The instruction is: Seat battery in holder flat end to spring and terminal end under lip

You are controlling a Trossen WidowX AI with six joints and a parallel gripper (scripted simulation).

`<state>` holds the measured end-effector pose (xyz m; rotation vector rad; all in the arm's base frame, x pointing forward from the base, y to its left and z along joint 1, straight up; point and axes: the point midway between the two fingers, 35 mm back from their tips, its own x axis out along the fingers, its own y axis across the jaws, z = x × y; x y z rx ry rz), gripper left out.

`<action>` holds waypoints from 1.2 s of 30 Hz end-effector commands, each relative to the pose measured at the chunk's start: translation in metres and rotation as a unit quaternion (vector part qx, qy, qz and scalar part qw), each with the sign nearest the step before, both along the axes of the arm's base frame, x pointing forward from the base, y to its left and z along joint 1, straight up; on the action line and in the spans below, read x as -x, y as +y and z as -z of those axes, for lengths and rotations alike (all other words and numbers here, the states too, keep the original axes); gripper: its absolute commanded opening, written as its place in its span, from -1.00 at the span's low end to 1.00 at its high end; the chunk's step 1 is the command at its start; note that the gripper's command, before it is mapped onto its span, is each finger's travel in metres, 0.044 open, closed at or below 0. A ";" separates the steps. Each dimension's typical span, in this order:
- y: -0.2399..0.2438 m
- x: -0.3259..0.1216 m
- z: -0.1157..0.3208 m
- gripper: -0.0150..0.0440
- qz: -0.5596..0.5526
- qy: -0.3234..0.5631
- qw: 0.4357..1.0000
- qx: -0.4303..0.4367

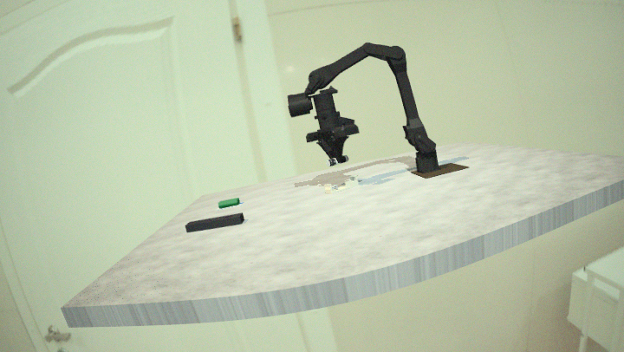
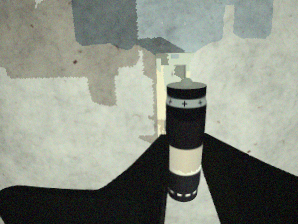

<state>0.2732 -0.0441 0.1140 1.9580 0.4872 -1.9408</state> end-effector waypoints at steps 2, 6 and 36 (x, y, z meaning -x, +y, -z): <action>0.000 0.001 0.006 -0.29 0.006 0.020 1.000 0.008; -0.001 0.003 0.018 -0.29 0.005 0.053 0.998 0.025; -0.001 0.001 0.047 -0.29 0.007 0.175 0.981 0.082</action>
